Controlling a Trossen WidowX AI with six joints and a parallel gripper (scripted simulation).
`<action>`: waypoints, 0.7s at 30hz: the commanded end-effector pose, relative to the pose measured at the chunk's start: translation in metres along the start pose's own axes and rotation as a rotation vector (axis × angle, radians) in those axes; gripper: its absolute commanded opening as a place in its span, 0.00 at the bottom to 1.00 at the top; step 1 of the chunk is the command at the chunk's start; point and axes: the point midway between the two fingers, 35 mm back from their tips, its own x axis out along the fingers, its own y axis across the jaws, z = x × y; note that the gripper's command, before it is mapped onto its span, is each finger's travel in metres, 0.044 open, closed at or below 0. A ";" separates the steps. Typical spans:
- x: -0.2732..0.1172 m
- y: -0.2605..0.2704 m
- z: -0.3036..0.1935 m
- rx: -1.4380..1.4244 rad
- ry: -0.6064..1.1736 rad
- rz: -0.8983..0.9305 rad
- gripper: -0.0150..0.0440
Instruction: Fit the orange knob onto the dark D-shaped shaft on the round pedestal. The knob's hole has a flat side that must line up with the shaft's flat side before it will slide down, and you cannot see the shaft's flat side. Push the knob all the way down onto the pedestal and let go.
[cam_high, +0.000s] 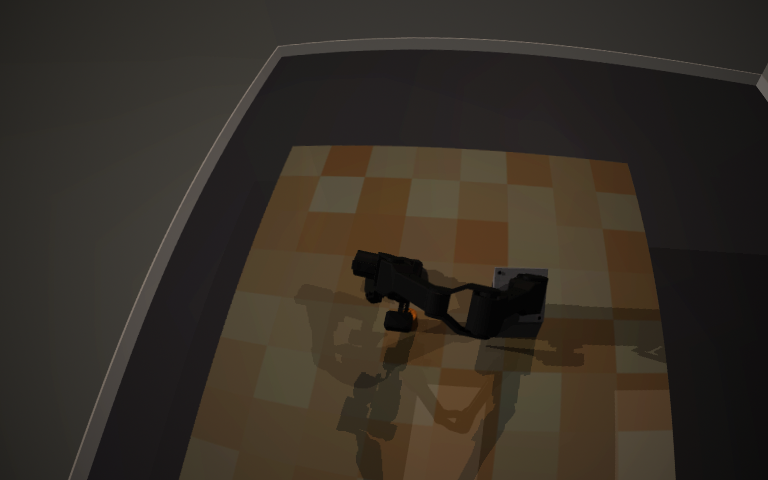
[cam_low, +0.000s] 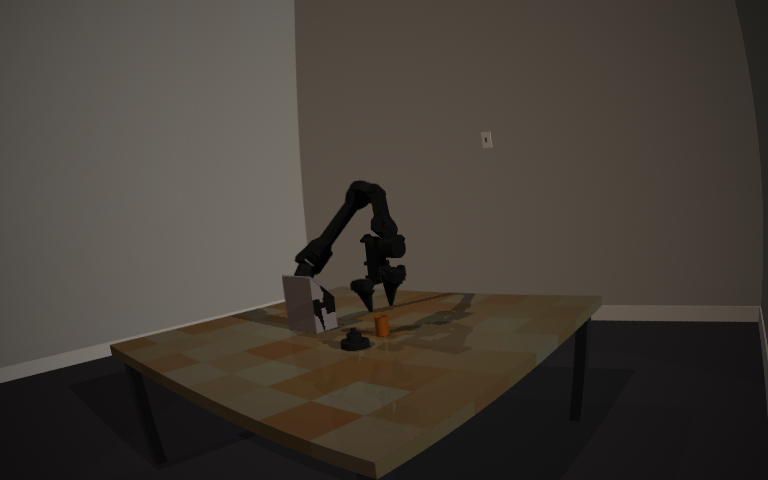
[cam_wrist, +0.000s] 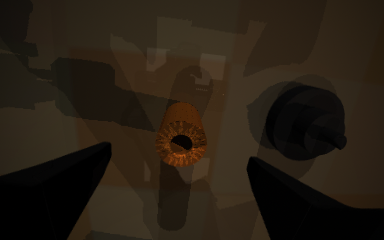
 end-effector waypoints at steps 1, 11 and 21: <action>0.010 0.000 -0.004 0.012 0.015 0.007 1.00; 0.021 0.000 -0.004 0.015 0.017 0.006 1.00; 0.036 0.000 -0.004 0.018 0.020 0.007 1.00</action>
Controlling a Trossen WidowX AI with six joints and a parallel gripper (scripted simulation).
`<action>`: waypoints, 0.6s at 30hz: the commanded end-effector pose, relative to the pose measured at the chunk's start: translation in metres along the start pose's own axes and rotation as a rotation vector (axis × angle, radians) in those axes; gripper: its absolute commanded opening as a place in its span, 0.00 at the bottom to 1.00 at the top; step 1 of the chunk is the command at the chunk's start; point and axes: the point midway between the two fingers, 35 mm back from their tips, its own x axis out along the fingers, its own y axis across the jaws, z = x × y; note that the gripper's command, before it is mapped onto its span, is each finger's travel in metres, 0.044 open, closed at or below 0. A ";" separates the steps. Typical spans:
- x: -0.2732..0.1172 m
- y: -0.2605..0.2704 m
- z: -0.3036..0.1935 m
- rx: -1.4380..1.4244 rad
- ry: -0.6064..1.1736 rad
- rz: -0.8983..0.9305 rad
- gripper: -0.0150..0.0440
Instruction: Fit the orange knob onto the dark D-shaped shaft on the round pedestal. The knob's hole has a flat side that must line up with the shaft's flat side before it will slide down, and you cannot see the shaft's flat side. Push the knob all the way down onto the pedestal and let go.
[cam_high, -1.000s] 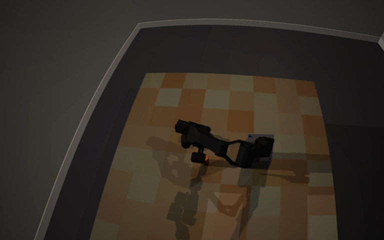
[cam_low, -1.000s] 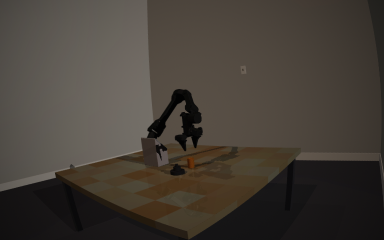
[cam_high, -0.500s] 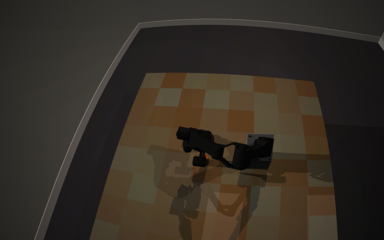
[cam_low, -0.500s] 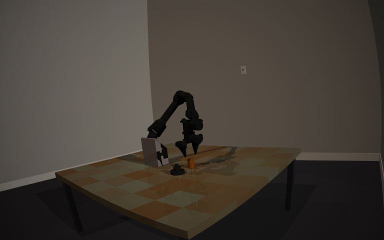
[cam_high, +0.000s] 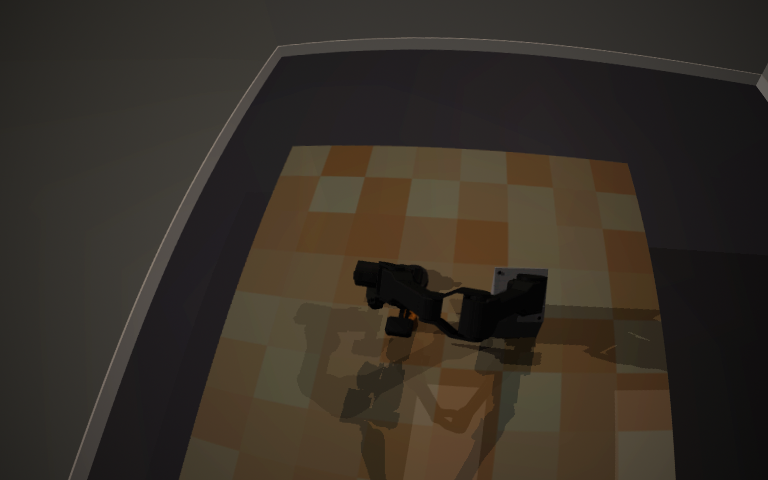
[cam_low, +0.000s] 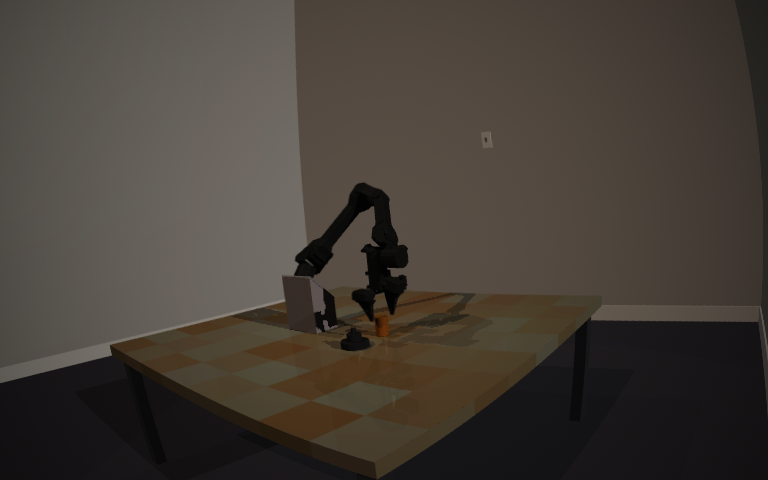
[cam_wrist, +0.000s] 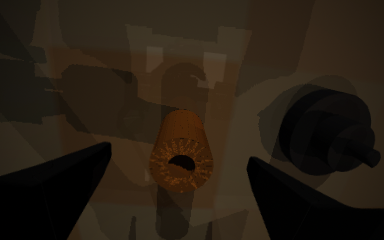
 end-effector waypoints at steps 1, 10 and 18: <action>0.008 -0.001 -0.004 0.013 0.013 0.005 1.00; 0.023 -0.001 -0.004 0.011 0.012 0.005 1.00; 0.036 0.000 -0.004 0.009 0.010 0.006 1.00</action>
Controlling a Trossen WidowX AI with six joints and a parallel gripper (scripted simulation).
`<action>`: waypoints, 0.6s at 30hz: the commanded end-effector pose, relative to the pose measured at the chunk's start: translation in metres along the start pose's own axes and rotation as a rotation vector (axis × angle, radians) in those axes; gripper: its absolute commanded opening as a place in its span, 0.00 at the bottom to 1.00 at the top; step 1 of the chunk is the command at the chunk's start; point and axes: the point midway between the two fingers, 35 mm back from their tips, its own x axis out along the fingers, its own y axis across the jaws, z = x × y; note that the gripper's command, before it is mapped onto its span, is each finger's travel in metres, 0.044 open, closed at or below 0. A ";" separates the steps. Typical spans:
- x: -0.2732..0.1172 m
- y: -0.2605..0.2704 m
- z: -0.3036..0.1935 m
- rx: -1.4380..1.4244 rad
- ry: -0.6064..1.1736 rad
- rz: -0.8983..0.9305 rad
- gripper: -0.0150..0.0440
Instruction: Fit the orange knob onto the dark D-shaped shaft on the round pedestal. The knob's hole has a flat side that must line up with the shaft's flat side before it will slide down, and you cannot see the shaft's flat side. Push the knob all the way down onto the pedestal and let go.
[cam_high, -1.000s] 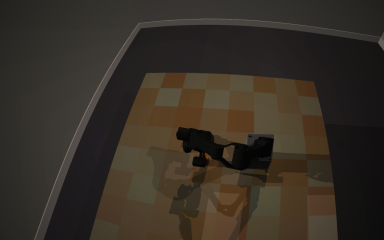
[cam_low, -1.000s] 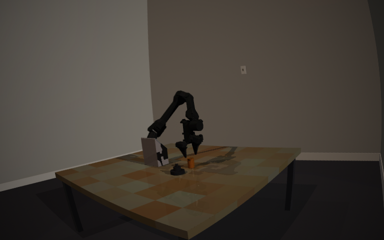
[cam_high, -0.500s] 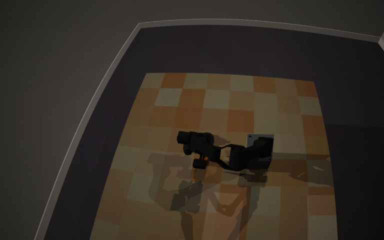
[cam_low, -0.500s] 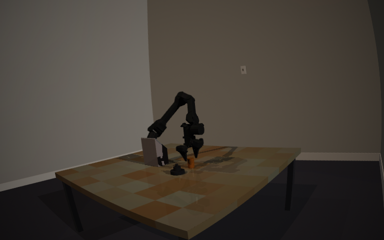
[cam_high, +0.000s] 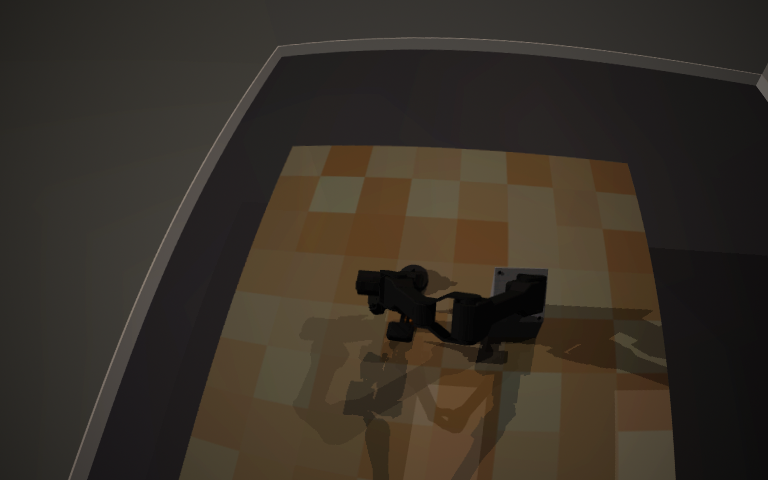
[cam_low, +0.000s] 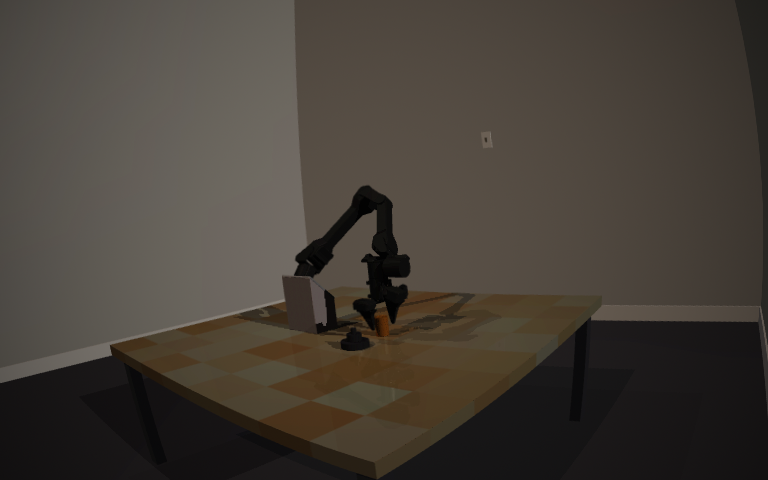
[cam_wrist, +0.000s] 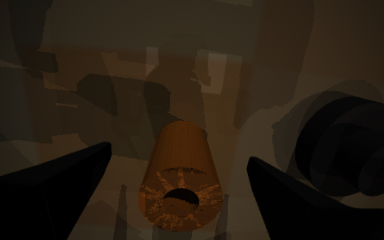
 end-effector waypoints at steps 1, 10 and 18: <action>0.008 -0.001 -0.005 0.012 0.013 0.005 1.00; 0.018 0.000 -0.006 0.010 0.012 0.006 0.96; 0.018 0.000 -0.006 0.010 0.012 0.006 0.60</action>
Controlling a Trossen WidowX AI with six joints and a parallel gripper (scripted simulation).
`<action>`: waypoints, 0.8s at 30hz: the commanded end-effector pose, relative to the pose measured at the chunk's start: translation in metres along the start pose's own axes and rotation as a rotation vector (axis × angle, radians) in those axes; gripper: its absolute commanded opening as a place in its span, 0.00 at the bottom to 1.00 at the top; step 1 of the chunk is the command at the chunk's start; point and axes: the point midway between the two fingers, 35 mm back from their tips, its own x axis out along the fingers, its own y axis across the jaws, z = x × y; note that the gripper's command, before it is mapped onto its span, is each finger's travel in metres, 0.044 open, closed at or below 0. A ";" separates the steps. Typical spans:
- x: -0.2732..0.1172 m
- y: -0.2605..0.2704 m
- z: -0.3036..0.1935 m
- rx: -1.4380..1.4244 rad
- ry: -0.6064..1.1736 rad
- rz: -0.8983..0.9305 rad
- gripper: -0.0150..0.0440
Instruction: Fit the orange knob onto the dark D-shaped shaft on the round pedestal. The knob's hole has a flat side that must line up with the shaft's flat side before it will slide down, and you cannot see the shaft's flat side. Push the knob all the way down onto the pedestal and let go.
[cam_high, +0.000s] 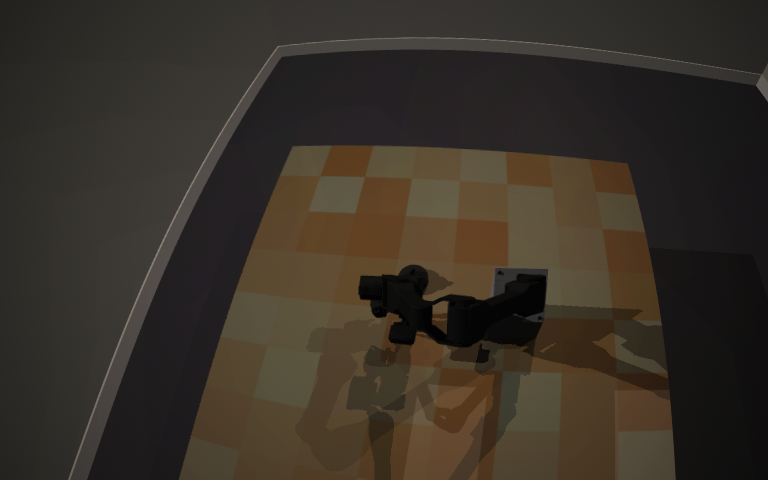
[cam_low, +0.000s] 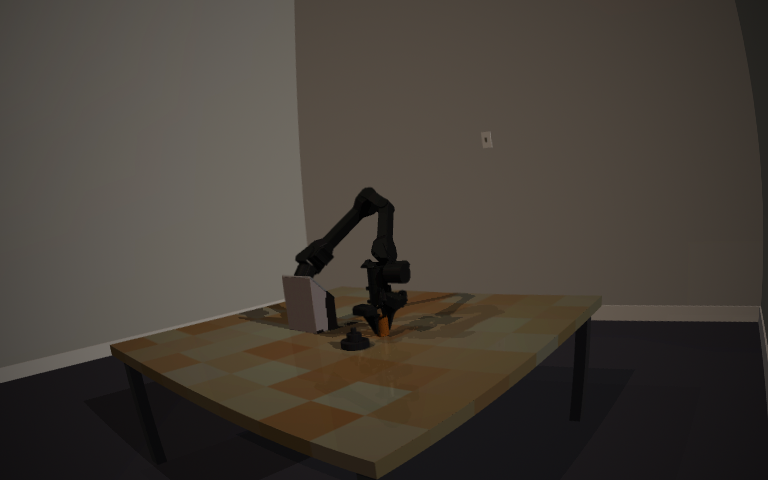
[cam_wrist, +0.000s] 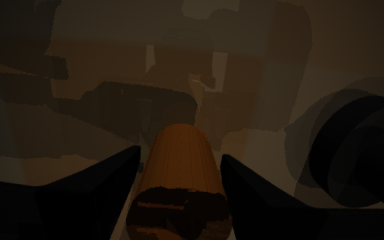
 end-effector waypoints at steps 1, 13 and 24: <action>0.001 0.000 -0.001 0.008 0.003 0.004 0.59; -0.018 -0.003 0.008 0.054 -0.026 -0.022 0.25; -0.088 0.003 0.011 0.027 -0.008 -0.017 0.25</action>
